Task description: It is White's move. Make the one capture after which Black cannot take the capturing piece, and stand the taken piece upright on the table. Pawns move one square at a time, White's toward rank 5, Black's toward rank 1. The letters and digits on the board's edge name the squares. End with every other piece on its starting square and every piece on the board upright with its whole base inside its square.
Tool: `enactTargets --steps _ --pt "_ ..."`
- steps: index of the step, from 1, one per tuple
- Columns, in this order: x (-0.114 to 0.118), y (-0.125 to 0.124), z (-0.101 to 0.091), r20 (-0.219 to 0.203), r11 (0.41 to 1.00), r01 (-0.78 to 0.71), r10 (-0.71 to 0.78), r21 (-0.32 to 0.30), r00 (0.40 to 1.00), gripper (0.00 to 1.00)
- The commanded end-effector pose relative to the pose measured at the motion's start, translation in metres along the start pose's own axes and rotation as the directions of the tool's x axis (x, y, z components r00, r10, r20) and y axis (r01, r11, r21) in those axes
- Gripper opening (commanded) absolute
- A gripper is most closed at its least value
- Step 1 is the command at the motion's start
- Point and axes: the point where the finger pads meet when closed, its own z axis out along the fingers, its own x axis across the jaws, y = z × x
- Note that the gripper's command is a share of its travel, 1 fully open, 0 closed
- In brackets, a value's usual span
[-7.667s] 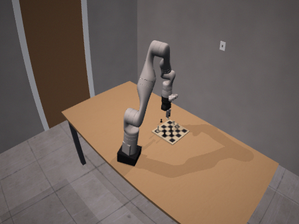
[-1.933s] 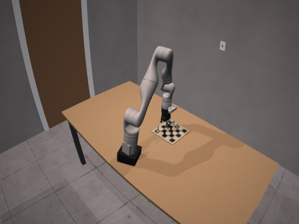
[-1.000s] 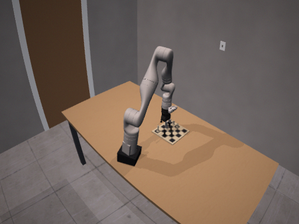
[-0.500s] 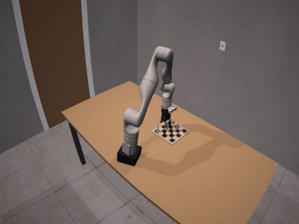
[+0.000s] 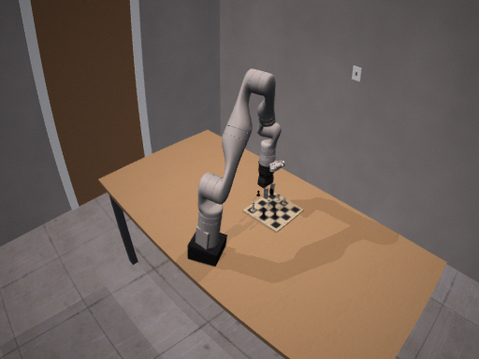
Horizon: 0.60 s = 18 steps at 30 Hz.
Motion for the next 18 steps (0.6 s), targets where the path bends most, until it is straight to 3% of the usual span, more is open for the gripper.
enactTargets --steps 1,7,13,14,18 --pt "-0.008 0.002 -0.013 0.027 1.000 -0.001 0.001 -0.009 1.000 0.79" --pt "-0.007 0.002 -0.036 0.027 1.000 -0.001 0.001 -0.009 1.000 0.79" --pt "-0.007 0.002 -0.041 0.027 1.000 -0.001 0.001 -0.009 1.000 0.79" --pt "-0.007 0.002 -0.041 0.027 1.000 -0.001 0.001 -0.009 1.000 1.00" --pt "-0.007 0.002 -0.041 0.027 1.000 -0.001 0.001 -0.009 1.000 1.00"
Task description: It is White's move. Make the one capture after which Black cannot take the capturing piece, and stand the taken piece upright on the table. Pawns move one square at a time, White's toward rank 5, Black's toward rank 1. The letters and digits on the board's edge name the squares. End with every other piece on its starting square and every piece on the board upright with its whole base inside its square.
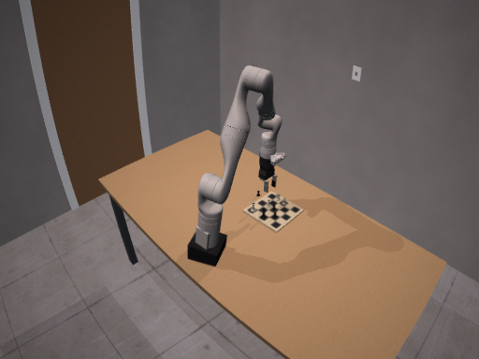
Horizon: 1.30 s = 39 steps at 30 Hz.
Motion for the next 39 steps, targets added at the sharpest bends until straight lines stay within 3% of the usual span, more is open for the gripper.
enactTargets --steps 1,22,39 --pt "-0.001 0.000 -0.001 0.003 1.000 0.000 0.000 -0.001 1.000 1.00" --pt "-0.001 0.000 -0.003 0.003 1.000 0.000 0.000 -0.001 1.000 1.00" --pt "-0.001 0.000 -0.052 0.003 1.000 0.000 0.000 -0.001 1.000 1.00"
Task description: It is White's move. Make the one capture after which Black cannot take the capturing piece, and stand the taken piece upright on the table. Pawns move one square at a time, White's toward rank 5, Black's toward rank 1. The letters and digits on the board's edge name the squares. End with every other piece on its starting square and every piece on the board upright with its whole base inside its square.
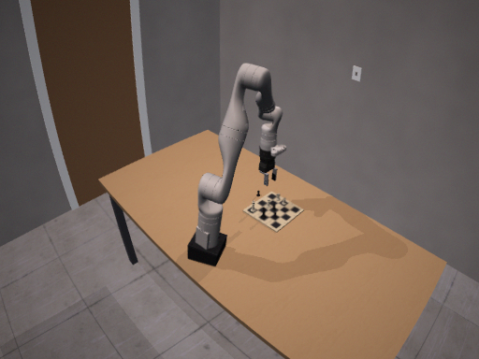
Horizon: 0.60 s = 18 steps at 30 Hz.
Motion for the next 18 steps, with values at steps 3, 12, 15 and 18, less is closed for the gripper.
enactTargets --steps 3,12,15,18 --pt "-0.004 0.001 -0.019 0.018 1.000 0.000 0.000 -0.006 1.000 1.00" --pt "-0.004 0.001 -0.024 0.018 1.000 0.000 0.000 -0.006 1.000 1.00" --pt "-0.004 0.001 -0.024 0.018 1.000 0.000 0.000 -0.006 1.000 1.00" --pt "-0.004 0.001 -0.024 0.018 1.000 0.000 0.000 -0.006 1.000 1.00"
